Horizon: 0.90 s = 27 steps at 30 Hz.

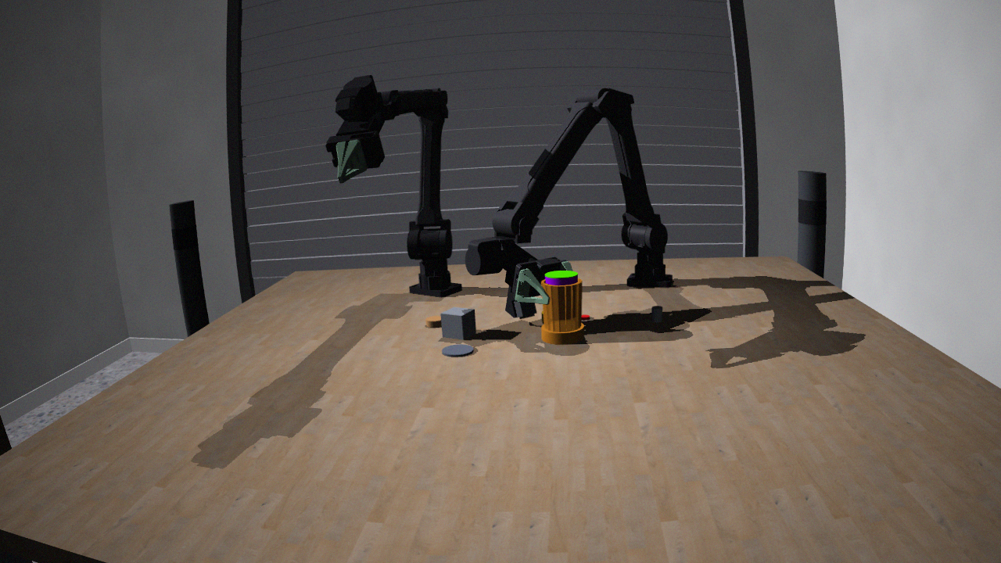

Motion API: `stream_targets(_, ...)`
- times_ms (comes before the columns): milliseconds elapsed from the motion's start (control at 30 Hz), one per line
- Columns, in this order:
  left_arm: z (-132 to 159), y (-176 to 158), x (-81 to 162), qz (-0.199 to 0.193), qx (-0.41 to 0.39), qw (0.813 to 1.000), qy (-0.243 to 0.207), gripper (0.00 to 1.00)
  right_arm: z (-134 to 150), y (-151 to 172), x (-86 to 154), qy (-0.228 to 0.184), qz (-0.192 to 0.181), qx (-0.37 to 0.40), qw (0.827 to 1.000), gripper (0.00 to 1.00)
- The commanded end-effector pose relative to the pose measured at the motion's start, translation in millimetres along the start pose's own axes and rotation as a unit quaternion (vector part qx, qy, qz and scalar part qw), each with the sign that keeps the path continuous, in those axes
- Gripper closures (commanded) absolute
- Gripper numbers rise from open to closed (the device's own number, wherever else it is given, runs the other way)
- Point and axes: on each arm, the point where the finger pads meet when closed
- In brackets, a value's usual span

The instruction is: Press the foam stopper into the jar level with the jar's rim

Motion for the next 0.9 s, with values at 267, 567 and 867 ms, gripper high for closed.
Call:
stream_targets(267,23.0,16.2,13.2,-0.018,0.017,1.0,0.007,0.36,8.1,39.9,-17.2,0.048,-0.023,0.017,0.998,1.0)
stream_targets(567,23.0,16.2,13.2,-0.018,0.017,1.0,0.007,0.36,33.8,76.9,-26.6,0.097,-0.043,0.039,0.994,1.0)
stream_targets(867,23.0,16.2,13.2,-0.018,0.017,1.0,0.007,0.36,52.9,106.2,-29.6,0.132,-0.059,0.058,0.988,1.0)
Point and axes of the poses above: on each arm, the point where the finger pads meet when closed, its own x axis back along the fingers, its own y axis across the jaws, z = x × y, and after that the axes turned 6 degrees about -x, right-handed
